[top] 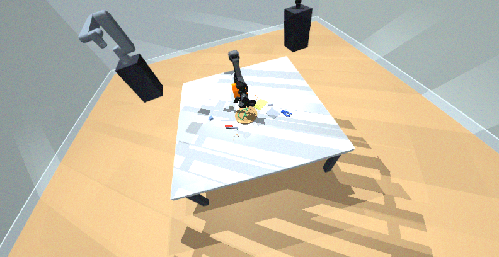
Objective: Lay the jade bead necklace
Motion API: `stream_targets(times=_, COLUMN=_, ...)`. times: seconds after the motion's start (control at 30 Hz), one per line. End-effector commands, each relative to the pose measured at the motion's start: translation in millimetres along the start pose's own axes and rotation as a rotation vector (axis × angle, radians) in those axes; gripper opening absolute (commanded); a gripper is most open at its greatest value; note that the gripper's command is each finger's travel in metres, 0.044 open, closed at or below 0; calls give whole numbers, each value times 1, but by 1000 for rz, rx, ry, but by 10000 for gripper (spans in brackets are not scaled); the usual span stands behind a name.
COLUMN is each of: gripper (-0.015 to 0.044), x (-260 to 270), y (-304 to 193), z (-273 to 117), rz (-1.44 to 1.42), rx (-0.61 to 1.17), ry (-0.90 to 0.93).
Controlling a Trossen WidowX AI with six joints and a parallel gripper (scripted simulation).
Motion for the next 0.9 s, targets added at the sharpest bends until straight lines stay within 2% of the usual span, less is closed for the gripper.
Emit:
stream_targets(times=0.0, gripper=120, x=0, y=0, z=0, rz=0, rx=-1, ry=1)
stream_targets(times=0.87, gripper=120, x=-3, y=-5, z=32, rz=5, rx=16, ry=-7)
Point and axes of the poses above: the point midway between the two fingers, 35 mm back from their tips, its own z axis out along the fingers, its own x axis across the jaws, y = z × x, the point moved 2 cm from there along -z, back along the fingers, and after that the axes turned 1 degree about -z, right-handed, at the moved point
